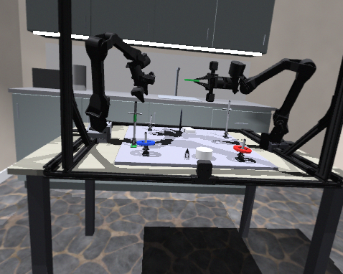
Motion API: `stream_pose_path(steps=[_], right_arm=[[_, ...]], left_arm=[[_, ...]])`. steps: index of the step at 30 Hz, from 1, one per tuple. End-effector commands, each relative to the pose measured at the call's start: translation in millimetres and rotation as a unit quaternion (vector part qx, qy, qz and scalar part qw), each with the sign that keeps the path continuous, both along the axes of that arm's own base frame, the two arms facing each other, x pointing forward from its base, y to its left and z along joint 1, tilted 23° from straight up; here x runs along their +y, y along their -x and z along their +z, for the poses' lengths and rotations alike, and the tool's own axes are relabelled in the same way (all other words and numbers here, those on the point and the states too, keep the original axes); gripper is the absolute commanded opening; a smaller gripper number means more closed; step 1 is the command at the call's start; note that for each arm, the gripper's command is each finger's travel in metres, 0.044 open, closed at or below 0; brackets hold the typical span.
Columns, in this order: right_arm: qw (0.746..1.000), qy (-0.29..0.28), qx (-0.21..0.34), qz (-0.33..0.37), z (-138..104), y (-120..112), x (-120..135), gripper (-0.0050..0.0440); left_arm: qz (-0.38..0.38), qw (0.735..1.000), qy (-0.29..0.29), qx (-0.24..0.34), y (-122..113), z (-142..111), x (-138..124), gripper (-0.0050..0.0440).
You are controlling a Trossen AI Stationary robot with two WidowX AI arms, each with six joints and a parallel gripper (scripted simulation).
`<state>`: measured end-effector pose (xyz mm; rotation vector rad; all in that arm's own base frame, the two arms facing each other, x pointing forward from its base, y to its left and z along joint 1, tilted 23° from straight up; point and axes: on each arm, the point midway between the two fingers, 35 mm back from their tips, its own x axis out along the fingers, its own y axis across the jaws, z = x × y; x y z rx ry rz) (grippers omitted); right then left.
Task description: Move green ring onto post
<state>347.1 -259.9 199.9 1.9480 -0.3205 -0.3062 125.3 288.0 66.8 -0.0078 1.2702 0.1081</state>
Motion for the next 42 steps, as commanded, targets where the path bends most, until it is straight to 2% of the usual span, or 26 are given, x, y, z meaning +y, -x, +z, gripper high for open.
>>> stream_pose_path(steps=[1,8,10,12,18,25,27,42], right_arm=[[1.000,0.000,0.000,0.000,0.3,-0.3,-0.2,0.0000],[1.000,0.000,0.000,0.000,0.3,-0.3,-0.2,0.0000],[1.000,0.000,0.000,0.000,0.3,-0.3,-0.2,0.0000],[1.000,0.000,0.000,0.000,0.3,-0.3,-0.2,0.0000],[1.000,0.000,0.000,0.000,0.7,-3.4,-0.5,0.0000],[1.000,0.004,0.005,0.003,5.0,-35.8,-1.4,0.0000],[1.000,0.004,0.005,0.003,5.0,-35.8,-1.4,0.0000],[1.000,0.005,0.006,0.003,12.8,-107.9,4.8,0.0000]], left_arm=[[0.026,0.996,0.070,0.040,21.7,-4.6,-5.4,0.0400],[0.058,0.971,0.206,0.104,59.2,-0.2,-28.0,0.0400],[0.058,0.971,0.206,0.104,59.2,-0.2,-28.0,0.0400],[0.061,0.961,0.243,0.116,66.2,4.4,-38.0,0.0400],[0.062,0.960,0.245,0.117,66.6,4.6,-38.3,0.0400],[0.062,0.960,0.245,0.117,66.6,4.6,-38.3,0.0400],[0.062,0.960,0.245,0.117,66.6,4.6,-38.3,0.0400],[0.062,0.960,0.245,0.117,66.6,4.6,-38.3,0.0400]])
